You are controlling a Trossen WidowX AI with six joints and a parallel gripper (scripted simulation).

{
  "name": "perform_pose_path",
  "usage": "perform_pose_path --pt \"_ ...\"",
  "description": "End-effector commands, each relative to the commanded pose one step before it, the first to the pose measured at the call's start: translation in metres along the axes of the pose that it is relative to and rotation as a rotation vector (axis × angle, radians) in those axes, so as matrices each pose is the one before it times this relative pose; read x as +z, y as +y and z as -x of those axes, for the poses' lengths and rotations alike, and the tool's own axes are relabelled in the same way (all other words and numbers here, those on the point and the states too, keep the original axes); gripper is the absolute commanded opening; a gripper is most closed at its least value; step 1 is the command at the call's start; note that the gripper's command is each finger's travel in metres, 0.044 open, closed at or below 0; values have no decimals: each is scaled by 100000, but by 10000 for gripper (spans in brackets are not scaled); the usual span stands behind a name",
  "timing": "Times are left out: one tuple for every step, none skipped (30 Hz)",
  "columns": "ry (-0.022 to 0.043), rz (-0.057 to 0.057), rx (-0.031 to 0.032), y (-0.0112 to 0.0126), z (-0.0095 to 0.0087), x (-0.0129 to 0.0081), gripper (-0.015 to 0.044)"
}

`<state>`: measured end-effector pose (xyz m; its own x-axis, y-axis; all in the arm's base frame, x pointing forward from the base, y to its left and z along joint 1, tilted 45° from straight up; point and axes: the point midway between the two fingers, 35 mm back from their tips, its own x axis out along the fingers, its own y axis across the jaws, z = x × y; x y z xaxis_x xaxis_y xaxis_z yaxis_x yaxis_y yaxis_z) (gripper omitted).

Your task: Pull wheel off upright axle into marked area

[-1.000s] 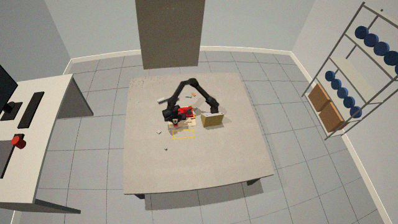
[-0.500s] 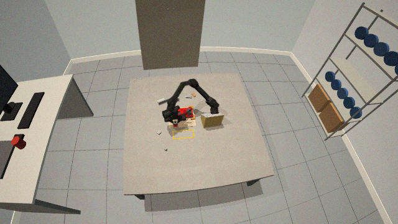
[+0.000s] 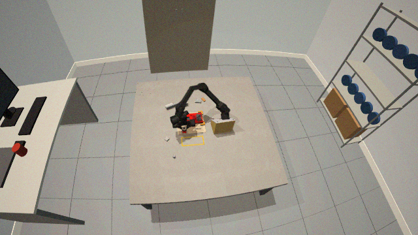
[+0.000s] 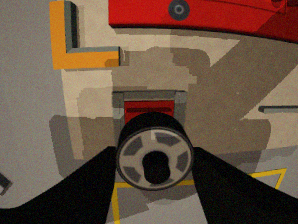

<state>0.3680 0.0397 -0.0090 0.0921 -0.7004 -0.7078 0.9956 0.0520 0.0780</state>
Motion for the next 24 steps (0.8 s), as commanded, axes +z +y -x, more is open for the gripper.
perform_pose_path --pt "793 2129 1788 -221 1757 -252 0" --pt "-3 5 5 0 33 -1 0" --pt "-3 5 5 -1 33 0 0" --pt "-3 5 5 -1 33 0 0" --pt "-3 5 5 -1 33 0 0" --pt "-3 5 5 -1 33 0 0" --pt "-3 5 5 -1 33 0 0" --pt "-3 5 5 -1 33 0 0" --pt "-4 5 5 -1 33 0 0" --pt "-4 5 5 -1 33 0 0" --pt "-4 5 5 -1 33 0 0" --pt "-4 5 5 -1 33 0 0" --pt "-4 5 5 -1 33 0 0" --pt "-4 5 5 -1 33 0 0" --pt "-4 5 5 -1 33 0 0" --pt "-4 5 5 -1 33 0 0" --pt "-4 5 5 -1 33 0 0" --pt "-4 5 5 -1 33 0 0" --pt "-4 5 5 -1 33 0 0" --pt "-4 5 5 -1 33 0 0" --pt "-4 5 5 -1 33 0 0" --pt "-4 5 5 -1 33 0 0" --pt "-4 5 5 -1 33 0 0" --pt "-4 5 5 -1 33 0 0"
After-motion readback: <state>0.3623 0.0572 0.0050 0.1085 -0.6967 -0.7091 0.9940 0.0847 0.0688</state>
